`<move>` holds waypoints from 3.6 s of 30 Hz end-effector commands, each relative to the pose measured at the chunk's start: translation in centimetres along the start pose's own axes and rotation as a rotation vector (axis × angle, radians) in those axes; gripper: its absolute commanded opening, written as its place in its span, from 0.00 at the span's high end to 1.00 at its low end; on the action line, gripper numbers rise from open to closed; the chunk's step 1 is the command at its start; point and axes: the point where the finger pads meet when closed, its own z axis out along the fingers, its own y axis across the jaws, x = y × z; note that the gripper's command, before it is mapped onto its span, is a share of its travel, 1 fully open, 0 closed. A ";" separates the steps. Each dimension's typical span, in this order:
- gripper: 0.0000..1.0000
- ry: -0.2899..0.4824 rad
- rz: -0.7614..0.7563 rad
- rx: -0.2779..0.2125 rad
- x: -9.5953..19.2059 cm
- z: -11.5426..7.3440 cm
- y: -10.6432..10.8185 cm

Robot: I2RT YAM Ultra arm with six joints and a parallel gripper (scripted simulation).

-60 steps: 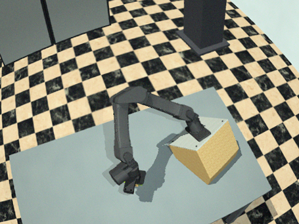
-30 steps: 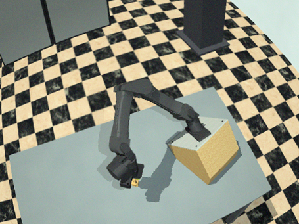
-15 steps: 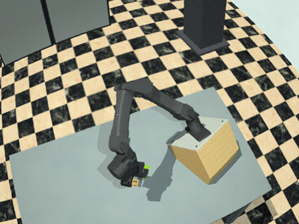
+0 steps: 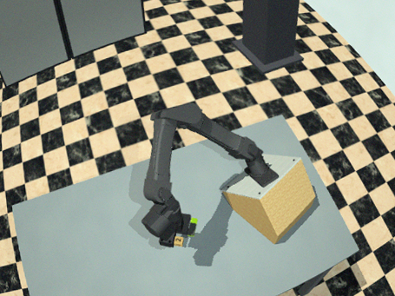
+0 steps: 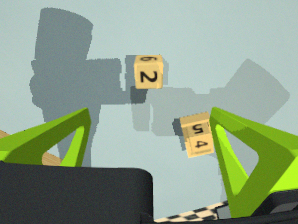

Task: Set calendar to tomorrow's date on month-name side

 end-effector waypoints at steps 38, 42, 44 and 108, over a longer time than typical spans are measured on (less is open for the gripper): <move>0.00 -0.051 0.128 0.018 -0.9 -1.5 -0.2; 0.00 -0.039 0.281 0.011 -0.5 -1.0 0.3; 0.00 -0.039 0.281 0.011 -0.5 -1.0 0.3; 0.55 -0.054 1.564 -0.011 -0.5 -0.5 -0.3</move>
